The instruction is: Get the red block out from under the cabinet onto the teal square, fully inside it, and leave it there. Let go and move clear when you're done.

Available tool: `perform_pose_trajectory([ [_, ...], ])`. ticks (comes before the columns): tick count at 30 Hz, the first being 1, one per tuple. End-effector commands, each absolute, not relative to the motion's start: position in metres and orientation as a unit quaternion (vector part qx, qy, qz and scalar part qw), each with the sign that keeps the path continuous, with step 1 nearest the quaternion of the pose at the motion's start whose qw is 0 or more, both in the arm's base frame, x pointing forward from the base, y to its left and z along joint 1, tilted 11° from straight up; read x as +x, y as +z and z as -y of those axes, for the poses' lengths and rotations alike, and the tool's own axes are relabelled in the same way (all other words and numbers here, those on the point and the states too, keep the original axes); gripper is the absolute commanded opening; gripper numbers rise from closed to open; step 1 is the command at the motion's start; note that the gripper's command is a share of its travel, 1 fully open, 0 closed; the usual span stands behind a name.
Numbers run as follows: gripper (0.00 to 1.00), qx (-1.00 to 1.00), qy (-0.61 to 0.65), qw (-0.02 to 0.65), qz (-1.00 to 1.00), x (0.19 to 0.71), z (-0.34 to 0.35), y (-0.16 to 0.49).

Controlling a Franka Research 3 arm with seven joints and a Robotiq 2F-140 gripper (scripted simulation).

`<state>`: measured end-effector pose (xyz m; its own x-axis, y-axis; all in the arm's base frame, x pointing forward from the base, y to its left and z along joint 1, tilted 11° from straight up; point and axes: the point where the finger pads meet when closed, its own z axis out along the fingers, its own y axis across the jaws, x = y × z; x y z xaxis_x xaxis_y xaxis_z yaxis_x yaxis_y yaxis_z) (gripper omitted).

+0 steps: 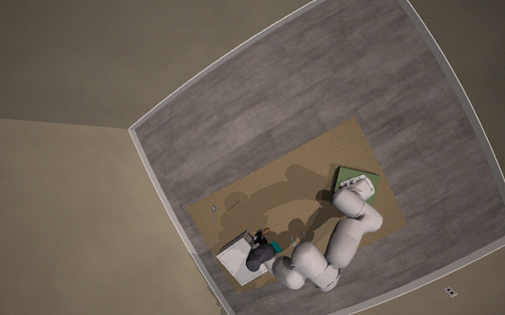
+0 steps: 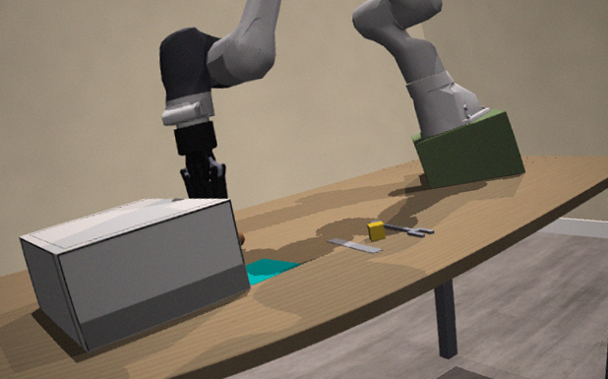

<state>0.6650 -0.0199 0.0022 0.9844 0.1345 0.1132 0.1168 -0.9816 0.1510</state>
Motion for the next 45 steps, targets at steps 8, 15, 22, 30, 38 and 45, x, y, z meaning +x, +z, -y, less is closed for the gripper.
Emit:
perform_pose_trajectory([
  [8,0.00,0.993,0.065,0.071,-0.062,0.668,0.019,0.004],
  [15,0.00,0.993,0.065,0.071,-0.062,0.668,0.017,0.004],
  [22,0.00,0.993,0.065,0.071,-0.063,0.666,0.006,0.002],
  [30,0.00,0.993,0.064,0.071,-0.063,0.664,-0.009,0.000],
  [38,0.00,0.993,0.064,0.071,-0.064,0.661,-0.033,-0.004],
  [45,0.00,0.993,0.064,0.071,-0.065,0.660,-0.046,-0.006],
])
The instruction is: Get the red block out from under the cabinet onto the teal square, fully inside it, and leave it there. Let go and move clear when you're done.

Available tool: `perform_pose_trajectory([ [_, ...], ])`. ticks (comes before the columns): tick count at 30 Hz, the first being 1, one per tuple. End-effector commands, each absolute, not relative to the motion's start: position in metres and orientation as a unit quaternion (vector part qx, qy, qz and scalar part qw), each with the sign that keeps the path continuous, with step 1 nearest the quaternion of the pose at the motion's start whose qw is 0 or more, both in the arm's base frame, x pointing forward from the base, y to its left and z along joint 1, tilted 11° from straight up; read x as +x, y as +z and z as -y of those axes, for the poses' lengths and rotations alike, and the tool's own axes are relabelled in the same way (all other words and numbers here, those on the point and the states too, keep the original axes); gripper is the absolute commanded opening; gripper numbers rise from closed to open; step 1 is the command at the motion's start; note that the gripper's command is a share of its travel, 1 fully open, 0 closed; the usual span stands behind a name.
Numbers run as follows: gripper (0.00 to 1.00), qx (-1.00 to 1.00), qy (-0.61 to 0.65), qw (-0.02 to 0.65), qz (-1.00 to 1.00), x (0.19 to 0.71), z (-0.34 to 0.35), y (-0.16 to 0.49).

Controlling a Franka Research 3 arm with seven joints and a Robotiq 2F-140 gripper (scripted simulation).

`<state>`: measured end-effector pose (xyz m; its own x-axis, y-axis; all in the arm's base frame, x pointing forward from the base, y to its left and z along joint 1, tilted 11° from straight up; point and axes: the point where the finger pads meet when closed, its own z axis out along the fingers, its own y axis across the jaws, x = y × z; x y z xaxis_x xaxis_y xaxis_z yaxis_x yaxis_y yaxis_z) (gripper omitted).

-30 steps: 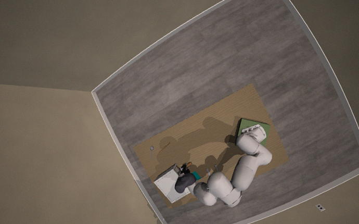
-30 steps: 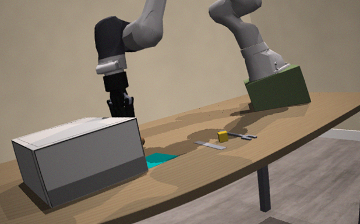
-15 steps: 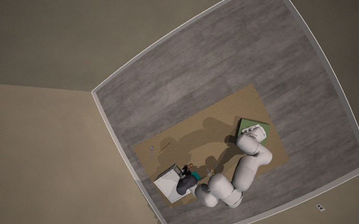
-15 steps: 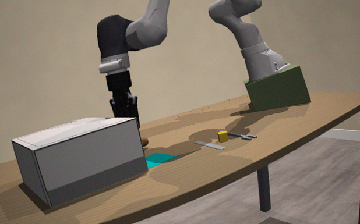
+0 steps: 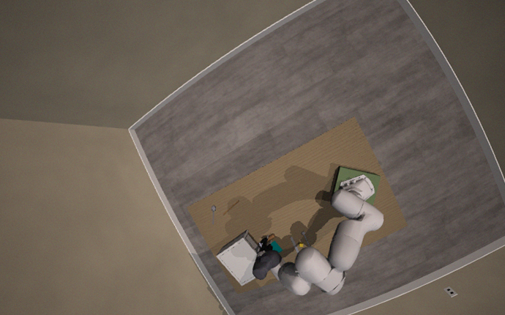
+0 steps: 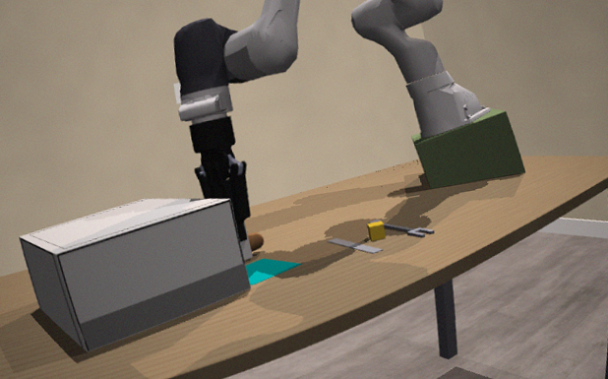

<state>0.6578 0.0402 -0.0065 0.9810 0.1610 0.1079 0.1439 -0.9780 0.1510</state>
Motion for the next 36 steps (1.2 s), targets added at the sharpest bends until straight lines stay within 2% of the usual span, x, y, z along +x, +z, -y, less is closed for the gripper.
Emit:
perform_pose_trajectory([
  [1,0.00,0.993,0.064,0.071,-0.065,0.659,-0.048,-0.006],
  [36,0.00,0.993,0.064,0.071,-0.066,0.658,-0.060,-0.008],
])
